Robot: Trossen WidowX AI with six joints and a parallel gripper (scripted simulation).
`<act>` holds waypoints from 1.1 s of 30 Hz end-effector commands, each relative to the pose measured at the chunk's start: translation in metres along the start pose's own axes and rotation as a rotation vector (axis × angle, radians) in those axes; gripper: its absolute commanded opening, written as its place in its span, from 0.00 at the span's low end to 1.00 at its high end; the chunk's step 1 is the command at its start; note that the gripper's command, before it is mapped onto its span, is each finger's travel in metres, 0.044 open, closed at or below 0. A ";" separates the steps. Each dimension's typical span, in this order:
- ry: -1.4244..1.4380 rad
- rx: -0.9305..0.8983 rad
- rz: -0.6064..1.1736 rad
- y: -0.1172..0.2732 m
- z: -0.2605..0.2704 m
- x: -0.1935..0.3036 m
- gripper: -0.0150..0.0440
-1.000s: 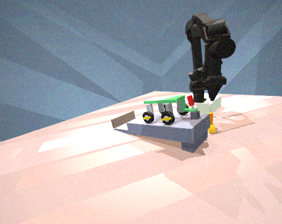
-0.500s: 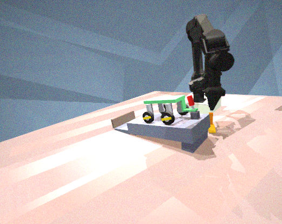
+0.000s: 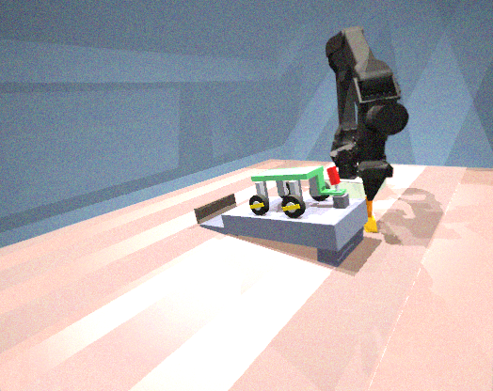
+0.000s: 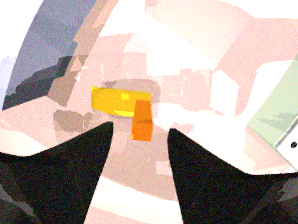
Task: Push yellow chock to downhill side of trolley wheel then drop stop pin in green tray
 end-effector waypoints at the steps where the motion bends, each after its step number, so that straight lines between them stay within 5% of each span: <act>1: 0.002 -0.001 0.003 -0.008 0.000 0.000 0.58; 28: 0.002 -0.001 0.003 -0.039 -0.001 0.000 0.58; 33: -0.004 0.002 0.000 -0.035 -0.001 0.000 0.35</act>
Point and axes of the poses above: the point midway between the two fingers, 35 mm back from their tips, its own y axis back along the fingers, its own z axis across the jaws, x = y × z, the point moved 4 cm from there along y, back along the fingers, and after that the axes turned 15 degrees about y, right-handed, at the moved point
